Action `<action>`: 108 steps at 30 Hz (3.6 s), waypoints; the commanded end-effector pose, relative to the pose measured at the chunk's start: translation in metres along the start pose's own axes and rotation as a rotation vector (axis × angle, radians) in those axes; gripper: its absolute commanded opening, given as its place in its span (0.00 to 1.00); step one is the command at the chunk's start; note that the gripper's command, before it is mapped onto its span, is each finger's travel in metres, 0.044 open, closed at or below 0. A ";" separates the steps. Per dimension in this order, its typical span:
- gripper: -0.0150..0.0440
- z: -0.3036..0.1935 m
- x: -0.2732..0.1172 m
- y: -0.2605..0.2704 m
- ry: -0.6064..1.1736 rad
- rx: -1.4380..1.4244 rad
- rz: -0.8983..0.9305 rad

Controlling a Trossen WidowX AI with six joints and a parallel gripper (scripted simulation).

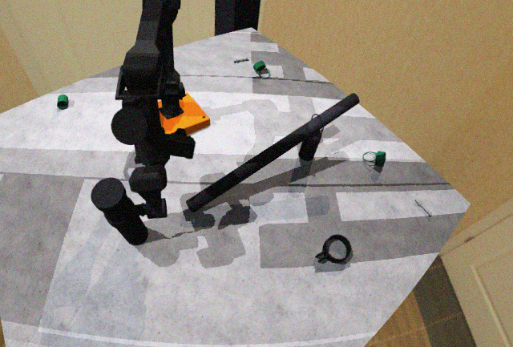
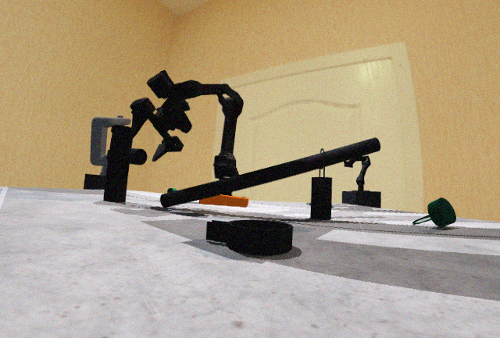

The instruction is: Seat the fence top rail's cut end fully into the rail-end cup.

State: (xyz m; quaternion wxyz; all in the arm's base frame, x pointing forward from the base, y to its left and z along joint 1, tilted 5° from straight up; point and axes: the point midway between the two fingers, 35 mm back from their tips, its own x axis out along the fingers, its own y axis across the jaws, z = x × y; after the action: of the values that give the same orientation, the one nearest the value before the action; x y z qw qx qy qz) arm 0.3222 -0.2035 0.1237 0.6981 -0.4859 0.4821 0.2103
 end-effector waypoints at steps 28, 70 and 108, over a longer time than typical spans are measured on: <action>1.00 -0.001 0.049 0.001 0.005 0.004 -0.002; 0.25 -0.002 0.045 0.016 -0.083 -0.151 -0.001; 0.25 -0.006 0.038 0.029 -0.164 -0.294 0.001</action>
State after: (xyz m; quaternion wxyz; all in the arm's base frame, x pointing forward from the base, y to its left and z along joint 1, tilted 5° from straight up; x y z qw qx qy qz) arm 0.3143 -0.2025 0.0762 0.6546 -0.5674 0.3819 0.3219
